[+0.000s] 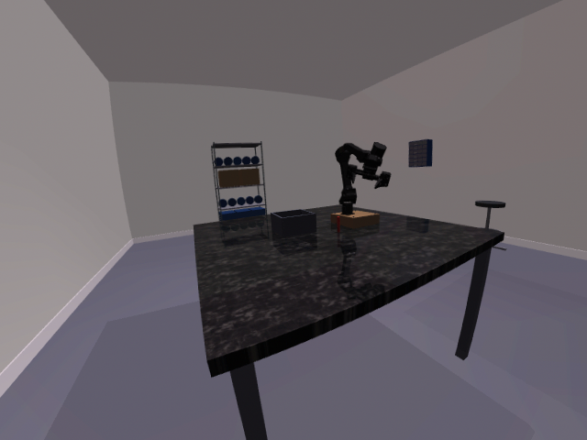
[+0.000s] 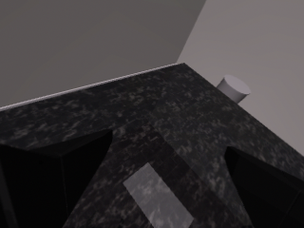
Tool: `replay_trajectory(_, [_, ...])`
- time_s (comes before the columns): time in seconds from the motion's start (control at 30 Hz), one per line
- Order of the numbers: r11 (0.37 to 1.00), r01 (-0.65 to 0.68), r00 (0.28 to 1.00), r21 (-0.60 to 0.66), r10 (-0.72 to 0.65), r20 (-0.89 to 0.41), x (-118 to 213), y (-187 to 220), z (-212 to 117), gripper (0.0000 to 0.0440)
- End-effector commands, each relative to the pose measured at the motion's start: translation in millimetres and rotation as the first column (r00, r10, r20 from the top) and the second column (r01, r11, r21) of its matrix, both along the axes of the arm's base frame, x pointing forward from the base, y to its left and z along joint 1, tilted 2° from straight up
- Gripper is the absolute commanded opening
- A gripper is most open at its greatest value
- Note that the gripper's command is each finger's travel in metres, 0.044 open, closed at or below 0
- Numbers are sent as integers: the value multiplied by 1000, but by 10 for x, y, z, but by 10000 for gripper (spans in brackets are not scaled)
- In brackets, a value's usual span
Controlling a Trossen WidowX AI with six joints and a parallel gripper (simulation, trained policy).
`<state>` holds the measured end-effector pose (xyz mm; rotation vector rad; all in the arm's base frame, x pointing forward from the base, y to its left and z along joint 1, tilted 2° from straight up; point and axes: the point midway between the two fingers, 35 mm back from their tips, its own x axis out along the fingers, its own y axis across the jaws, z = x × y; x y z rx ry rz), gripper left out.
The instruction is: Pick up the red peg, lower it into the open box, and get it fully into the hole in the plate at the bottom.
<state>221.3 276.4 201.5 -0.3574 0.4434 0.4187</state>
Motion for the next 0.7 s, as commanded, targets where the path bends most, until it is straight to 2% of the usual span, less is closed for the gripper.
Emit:
replay_trajectory(0.0, [998,58,995,23,-56,-78,50,-153,-38,440])
replay_trajectory(0.17, [984,177,962,23,-168,-215,101,-437,-184,440])
replay_trajectory(0.33, [954,299,898,4,-280,-338,98,-708,-327,440])
replay_trajectory(0.67, [843,531,690,-80,-486,-536,-18,-1181,-584,440])
